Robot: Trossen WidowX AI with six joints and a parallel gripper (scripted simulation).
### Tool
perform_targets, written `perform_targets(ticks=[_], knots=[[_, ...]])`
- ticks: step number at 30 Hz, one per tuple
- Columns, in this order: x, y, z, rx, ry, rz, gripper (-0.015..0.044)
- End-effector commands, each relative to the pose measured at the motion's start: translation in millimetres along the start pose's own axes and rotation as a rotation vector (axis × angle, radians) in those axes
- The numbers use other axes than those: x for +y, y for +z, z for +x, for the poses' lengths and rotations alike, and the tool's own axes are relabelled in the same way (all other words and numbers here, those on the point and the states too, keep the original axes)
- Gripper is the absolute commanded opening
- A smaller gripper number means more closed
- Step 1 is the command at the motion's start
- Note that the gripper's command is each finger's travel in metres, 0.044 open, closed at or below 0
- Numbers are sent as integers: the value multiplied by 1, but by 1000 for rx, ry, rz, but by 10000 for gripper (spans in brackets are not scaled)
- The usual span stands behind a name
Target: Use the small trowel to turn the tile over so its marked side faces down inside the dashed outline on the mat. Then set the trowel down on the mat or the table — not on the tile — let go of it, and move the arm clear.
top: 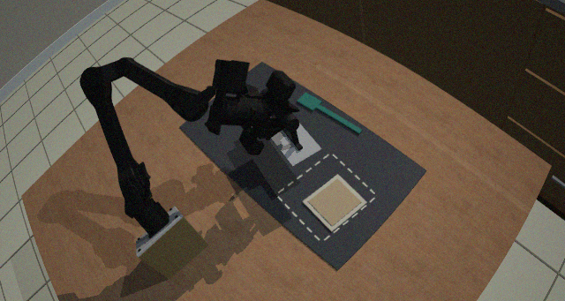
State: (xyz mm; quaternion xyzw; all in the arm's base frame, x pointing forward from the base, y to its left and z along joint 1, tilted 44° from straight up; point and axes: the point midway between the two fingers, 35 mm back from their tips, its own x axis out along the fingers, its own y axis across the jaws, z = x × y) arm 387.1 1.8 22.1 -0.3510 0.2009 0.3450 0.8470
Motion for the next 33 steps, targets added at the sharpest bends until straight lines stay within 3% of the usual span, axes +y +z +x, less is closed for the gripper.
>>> perform_targets(ticks=[1,33], knots=[[-12,-19,4,20,-5,7,0],[-43,-167,37,21,40,-39,0]])
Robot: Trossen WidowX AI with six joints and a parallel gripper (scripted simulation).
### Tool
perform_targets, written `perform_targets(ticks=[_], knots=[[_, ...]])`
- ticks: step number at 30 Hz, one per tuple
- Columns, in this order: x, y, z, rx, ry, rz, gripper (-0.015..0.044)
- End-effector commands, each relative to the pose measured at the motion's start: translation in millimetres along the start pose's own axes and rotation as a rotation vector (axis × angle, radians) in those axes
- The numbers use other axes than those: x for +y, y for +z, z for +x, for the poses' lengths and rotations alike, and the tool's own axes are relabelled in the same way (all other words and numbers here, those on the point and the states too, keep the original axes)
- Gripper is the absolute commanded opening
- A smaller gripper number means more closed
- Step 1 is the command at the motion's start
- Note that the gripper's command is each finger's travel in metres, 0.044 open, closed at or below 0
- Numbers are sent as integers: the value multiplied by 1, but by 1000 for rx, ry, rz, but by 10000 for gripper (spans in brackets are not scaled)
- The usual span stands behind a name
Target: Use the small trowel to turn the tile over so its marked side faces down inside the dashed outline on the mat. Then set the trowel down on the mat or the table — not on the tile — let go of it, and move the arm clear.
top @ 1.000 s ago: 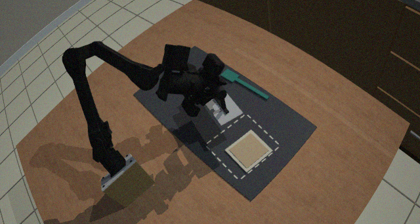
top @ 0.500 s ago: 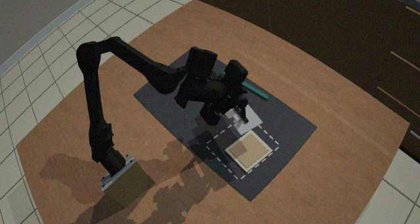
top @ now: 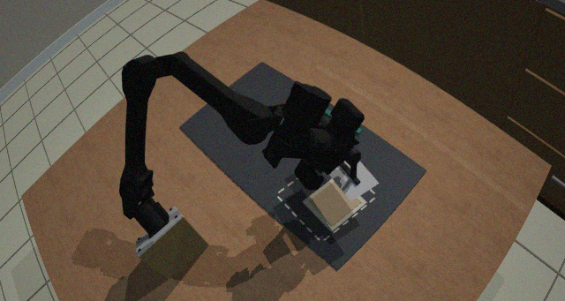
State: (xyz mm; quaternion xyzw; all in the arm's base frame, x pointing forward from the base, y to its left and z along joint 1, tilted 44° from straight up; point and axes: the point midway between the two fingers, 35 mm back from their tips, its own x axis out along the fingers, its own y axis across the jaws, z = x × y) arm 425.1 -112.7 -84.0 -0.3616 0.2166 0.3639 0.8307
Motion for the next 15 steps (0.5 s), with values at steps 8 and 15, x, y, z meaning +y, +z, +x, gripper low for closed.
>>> perform_targets(ticks=[8,15], knots=[[0,-56,6,-19,-12,-23,0],[8,-92,10,-33,-19,-32,0]])
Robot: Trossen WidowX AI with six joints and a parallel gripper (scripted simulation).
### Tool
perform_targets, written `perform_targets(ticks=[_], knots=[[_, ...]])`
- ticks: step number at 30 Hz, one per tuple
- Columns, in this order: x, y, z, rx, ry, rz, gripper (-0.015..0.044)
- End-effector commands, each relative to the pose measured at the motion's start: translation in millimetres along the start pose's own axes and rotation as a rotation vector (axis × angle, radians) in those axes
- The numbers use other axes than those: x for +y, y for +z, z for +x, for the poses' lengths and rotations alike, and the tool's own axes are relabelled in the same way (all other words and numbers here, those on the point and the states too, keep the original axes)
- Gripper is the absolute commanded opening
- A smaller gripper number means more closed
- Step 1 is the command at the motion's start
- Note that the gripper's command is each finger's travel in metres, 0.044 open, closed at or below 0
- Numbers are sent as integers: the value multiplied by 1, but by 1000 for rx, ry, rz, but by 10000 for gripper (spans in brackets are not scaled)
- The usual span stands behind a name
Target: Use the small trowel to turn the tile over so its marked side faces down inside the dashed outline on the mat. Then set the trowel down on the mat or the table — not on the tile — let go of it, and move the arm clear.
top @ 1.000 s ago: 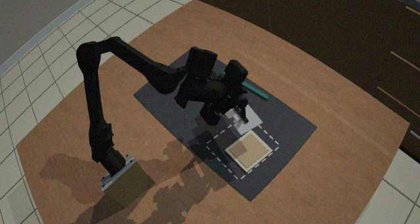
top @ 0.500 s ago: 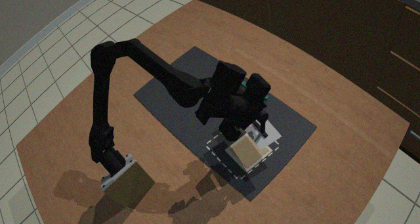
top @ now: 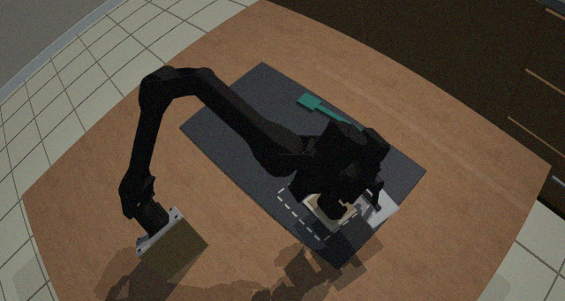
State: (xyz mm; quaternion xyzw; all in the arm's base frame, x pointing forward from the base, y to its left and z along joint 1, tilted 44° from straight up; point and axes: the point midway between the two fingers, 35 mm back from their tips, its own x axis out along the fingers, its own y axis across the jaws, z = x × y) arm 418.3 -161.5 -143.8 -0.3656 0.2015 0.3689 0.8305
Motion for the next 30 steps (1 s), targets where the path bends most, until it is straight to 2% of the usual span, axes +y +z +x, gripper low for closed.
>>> perform_targets(ticks=[1,24,30], knots=[[1,-21,-1,-9,-16,-14,0],[58,-126,5,-63,-79,-40,0],[56,-115,11,-51,-37,4,0]])
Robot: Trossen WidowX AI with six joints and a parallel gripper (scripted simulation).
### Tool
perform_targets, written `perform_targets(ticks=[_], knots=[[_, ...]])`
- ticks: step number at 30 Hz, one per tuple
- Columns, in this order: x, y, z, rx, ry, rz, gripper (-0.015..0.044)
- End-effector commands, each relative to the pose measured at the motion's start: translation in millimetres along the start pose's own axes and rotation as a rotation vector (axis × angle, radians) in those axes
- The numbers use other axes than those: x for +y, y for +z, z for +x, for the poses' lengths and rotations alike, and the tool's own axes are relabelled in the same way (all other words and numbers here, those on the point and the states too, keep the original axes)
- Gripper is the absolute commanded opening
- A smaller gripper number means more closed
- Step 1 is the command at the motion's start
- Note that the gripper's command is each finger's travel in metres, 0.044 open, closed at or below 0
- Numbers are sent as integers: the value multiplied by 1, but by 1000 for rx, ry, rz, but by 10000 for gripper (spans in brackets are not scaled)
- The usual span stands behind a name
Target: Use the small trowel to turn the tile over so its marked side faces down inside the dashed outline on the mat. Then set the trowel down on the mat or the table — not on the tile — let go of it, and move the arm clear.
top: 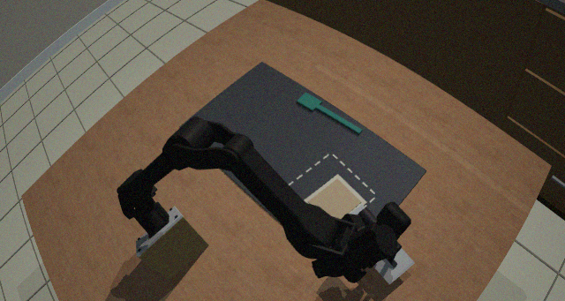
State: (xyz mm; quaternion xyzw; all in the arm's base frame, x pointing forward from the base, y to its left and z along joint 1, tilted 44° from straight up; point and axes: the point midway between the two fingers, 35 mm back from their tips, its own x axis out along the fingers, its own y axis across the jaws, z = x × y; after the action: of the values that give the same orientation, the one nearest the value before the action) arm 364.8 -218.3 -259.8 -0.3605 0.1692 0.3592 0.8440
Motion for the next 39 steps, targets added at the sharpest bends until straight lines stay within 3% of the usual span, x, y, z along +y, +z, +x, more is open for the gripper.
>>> perform_targets(ticks=[1,18,39], knots=[[-13,10,5,8,24,23,0],[-48,107,56,131,281,363,0],[-61,264,94,448,451,664,0]])
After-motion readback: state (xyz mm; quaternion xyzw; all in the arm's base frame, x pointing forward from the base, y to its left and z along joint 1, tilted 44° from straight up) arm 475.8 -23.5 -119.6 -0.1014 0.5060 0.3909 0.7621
